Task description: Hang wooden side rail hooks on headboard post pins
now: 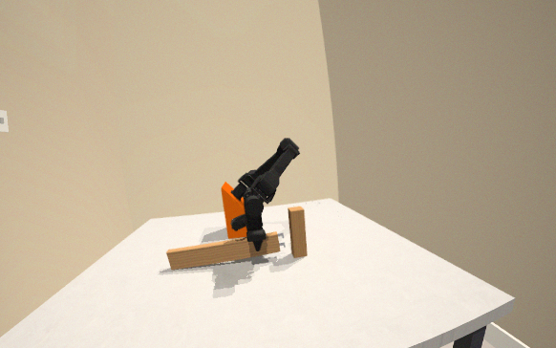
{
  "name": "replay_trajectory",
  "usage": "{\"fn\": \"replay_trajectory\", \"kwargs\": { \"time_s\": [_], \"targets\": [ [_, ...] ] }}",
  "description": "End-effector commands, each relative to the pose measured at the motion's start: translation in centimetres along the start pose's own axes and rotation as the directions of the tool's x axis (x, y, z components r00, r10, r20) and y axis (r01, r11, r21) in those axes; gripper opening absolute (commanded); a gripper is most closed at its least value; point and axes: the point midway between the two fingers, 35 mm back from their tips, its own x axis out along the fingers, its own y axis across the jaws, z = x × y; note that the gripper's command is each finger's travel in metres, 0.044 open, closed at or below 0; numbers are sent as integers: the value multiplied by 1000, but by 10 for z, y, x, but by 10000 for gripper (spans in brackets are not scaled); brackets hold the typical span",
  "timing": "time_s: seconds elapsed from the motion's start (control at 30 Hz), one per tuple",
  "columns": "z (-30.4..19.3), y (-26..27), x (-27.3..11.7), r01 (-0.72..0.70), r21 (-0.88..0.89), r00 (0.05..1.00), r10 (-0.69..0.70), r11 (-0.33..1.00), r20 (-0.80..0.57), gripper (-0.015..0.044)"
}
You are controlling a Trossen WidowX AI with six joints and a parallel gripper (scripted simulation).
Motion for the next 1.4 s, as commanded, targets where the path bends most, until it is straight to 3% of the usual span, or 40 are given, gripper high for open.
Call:
{"fn": "replay_trajectory", "kwargs": {
  "time_s": [0.0,1.37],
  "targets": [
    [-1,4,-6,-14,-9,1000,14,1000,-1,0],
    [-1,3,-12,-14,-9,1000,14,1000,-1,0]
  ]
}}
